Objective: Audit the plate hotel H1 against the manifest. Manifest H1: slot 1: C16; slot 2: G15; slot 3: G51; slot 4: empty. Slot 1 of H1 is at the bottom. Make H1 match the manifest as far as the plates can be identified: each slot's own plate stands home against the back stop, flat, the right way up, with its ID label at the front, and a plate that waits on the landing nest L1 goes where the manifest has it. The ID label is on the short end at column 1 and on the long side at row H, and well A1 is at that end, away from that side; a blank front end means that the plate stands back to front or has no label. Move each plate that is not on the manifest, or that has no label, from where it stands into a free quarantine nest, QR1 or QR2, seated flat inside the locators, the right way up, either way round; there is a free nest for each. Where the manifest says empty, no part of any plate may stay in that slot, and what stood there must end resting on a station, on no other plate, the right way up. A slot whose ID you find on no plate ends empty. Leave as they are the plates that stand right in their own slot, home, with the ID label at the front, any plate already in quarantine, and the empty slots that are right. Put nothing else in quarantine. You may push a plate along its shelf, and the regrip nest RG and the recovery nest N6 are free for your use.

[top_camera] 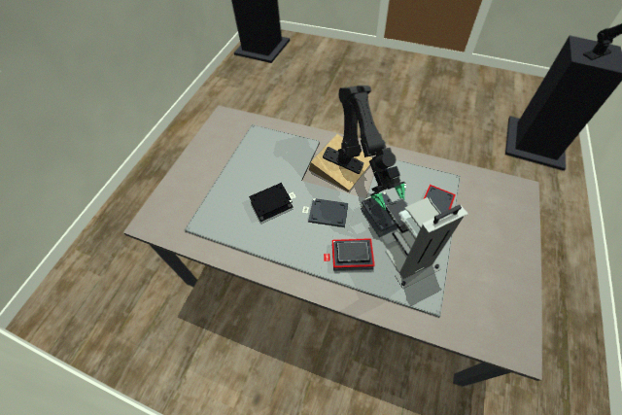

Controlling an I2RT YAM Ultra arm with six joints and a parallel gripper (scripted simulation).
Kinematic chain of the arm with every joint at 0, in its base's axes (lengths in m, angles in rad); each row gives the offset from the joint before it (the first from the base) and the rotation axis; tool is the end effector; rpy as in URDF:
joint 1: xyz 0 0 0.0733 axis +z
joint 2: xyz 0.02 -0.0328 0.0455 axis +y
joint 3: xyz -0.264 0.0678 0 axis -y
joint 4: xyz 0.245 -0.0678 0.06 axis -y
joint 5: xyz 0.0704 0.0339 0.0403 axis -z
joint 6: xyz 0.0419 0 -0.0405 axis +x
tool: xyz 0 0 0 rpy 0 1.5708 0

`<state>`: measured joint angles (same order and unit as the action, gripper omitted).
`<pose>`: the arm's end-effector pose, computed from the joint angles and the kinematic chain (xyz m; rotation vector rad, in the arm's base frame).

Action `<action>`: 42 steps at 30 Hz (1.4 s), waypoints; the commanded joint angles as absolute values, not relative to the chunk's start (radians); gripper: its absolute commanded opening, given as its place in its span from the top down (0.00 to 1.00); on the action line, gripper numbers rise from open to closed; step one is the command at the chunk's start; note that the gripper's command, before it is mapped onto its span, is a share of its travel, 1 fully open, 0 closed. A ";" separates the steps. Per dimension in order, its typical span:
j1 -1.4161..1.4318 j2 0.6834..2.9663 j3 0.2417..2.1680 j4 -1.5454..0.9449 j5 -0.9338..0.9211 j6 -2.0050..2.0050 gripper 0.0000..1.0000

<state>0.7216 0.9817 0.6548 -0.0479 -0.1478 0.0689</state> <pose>0.1668 0.1565 0.2753 -0.7359 1.8602 0.6605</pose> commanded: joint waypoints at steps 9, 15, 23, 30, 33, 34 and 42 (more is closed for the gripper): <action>0.733 1.015 0.713 0.011 -0.136 0.075 0.14; 0.734 1.027 0.719 0.017 -0.135 0.075 0.14; 0.739 1.051 0.732 0.028 -0.133 0.076 0.14; 0.738 1.050 0.739 0.037 -0.131 0.077 0.14; 0.741 1.075 0.743 0.042 -0.130 0.077 0.14; 0.741 1.078 0.744 0.043 -0.130 0.077 0.14; 0.741 1.068 0.749 0.050 -0.129 0.077 0.14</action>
<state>0.7315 1.0840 0.7082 0.0090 -0.1368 0.0727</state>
